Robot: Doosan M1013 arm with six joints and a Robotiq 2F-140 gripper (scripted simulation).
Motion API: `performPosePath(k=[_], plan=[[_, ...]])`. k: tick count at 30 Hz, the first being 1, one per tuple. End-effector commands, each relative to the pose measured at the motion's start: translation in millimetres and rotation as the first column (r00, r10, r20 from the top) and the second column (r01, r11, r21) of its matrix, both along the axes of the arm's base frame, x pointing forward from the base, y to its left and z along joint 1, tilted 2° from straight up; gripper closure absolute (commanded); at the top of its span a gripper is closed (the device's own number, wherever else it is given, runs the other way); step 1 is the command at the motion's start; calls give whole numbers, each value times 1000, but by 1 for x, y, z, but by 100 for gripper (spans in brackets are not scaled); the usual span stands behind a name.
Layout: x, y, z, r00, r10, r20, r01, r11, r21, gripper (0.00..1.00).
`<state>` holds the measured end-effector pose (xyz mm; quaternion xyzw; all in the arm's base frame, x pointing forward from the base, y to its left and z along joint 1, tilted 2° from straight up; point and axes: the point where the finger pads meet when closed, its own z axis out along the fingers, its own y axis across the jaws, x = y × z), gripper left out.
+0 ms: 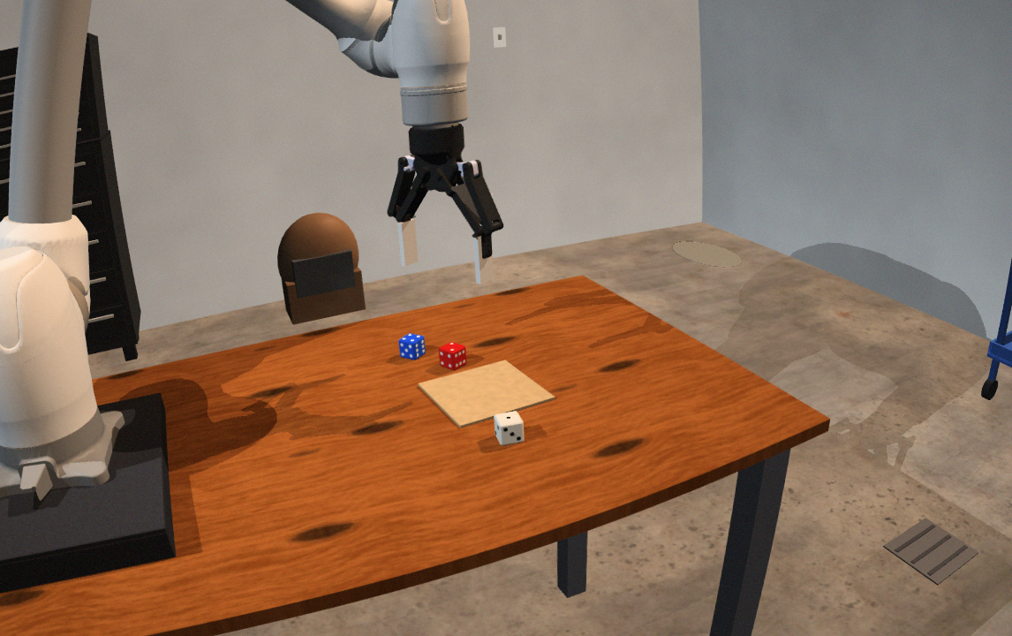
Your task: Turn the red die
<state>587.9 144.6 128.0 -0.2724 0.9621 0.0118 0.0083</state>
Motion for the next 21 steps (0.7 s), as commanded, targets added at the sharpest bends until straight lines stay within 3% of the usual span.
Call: performPosePath(k=[1, 12, 15, 21], plan=[[0, 0, 0, 1000, -1, 0, 1, 1000, 0, 0], [0, 0, -1, 998, 66, 2, -66, 998, -1, 0], [0, 0, -5, 975, 224, 6, -224, 975, -3, 0], [0, 0, -8, 927, 376, 9, -376, 927, -6, 0]])
